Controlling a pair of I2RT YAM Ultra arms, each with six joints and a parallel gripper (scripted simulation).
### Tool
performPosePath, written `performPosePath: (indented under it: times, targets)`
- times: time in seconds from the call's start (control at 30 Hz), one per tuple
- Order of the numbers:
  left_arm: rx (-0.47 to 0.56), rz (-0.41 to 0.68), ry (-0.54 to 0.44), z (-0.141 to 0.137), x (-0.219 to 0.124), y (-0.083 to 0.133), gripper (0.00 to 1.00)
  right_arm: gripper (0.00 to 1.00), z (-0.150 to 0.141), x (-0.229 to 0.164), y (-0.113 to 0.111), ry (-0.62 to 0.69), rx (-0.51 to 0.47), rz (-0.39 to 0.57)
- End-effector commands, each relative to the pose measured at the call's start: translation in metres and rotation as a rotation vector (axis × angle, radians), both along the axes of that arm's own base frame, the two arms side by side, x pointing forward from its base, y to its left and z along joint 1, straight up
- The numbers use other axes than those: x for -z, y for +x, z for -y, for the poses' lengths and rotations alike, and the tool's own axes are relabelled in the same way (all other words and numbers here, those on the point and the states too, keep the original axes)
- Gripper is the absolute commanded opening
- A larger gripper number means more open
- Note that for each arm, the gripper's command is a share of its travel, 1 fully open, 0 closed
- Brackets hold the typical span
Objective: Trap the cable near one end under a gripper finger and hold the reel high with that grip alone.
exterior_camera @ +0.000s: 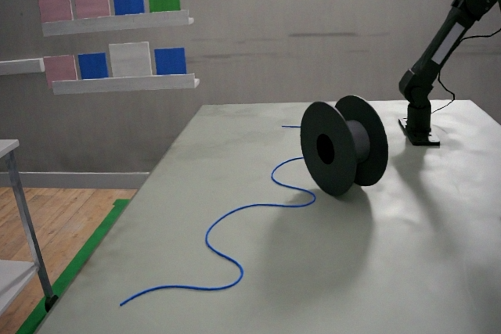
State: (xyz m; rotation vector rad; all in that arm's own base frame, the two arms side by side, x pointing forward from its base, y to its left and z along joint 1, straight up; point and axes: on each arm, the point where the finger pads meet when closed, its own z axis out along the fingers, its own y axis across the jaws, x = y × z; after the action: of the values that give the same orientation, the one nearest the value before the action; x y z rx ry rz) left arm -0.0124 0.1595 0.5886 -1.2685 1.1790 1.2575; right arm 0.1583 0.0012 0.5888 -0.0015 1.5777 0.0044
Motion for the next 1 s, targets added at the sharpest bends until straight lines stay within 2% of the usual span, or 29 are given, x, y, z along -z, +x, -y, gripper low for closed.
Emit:
performPosePath:
  times: [0.0,0.47,0.6,0.8,0.97]
  targets:
    - [-0.026,-0.007,0.030,0.011,-0.008,-0.003,1.00,1.00,0.000,-0.005,0.001,-0.009,0.002,0.016]
    - [-0.030,-0.007,0.028,0.010,-0.007,-0.004,1.00,1.00,0.001,-0.004,0.002,-0.009,0.009,0.014]
    - [-0.030,-0.004,-0.008,-0.008,0.003,-0.006,1.00,1.00,0.001,0.002,0.011,-0.009,0.009,-0.006]
    - [-0.030,-0.004,-0.004,-0.015,0.003,-0.006,1.00,1.00,0.001,0.001,0.019,-0.009,0.009,-0.002]
    - [-0.030,-0.003,-0.020,-0.039,0.009,-0.009,1.00,1.00,0.001,0.010,0.044,-0.009,0.009,-0.025]
